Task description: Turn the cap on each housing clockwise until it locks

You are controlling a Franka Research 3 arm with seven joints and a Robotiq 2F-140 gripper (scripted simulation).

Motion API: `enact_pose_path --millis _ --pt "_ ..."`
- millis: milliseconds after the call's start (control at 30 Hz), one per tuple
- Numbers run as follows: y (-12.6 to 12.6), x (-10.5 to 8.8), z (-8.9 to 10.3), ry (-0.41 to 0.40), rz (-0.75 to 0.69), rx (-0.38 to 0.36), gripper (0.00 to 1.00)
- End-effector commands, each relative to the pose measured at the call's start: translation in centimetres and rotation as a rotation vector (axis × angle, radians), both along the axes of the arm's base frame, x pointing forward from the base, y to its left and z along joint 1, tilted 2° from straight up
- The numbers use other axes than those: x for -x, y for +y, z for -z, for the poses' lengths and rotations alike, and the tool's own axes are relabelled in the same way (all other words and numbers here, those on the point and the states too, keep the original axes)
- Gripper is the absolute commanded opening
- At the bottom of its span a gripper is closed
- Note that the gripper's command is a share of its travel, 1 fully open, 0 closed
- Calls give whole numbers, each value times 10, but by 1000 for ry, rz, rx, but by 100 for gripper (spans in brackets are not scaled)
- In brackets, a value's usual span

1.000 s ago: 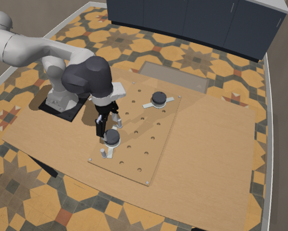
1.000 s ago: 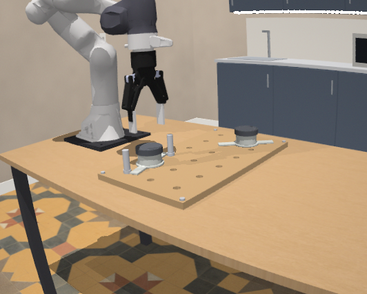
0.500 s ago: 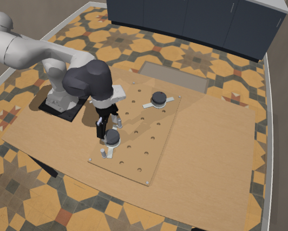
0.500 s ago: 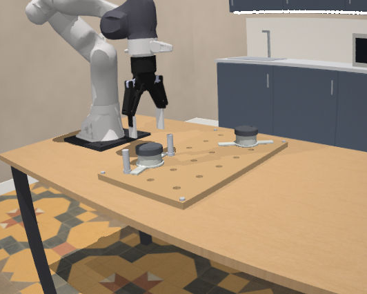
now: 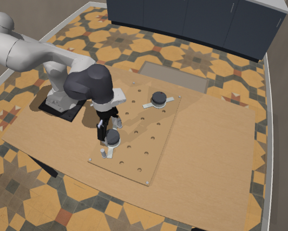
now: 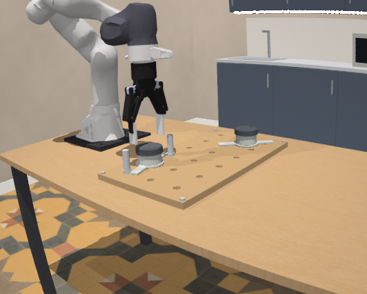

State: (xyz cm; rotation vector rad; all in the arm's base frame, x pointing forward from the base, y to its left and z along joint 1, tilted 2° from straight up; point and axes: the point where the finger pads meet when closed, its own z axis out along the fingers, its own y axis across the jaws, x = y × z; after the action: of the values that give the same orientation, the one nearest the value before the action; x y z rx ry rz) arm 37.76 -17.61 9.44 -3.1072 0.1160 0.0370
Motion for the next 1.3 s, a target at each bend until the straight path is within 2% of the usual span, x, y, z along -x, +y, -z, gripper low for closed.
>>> enact_pose_path --millis 0,700,1267 --pt "0 -3 5 -9 3 3 78" --pt "0 -3 24 -9 3 3 78" --pt "0 -3 29 -9 3 3 78"
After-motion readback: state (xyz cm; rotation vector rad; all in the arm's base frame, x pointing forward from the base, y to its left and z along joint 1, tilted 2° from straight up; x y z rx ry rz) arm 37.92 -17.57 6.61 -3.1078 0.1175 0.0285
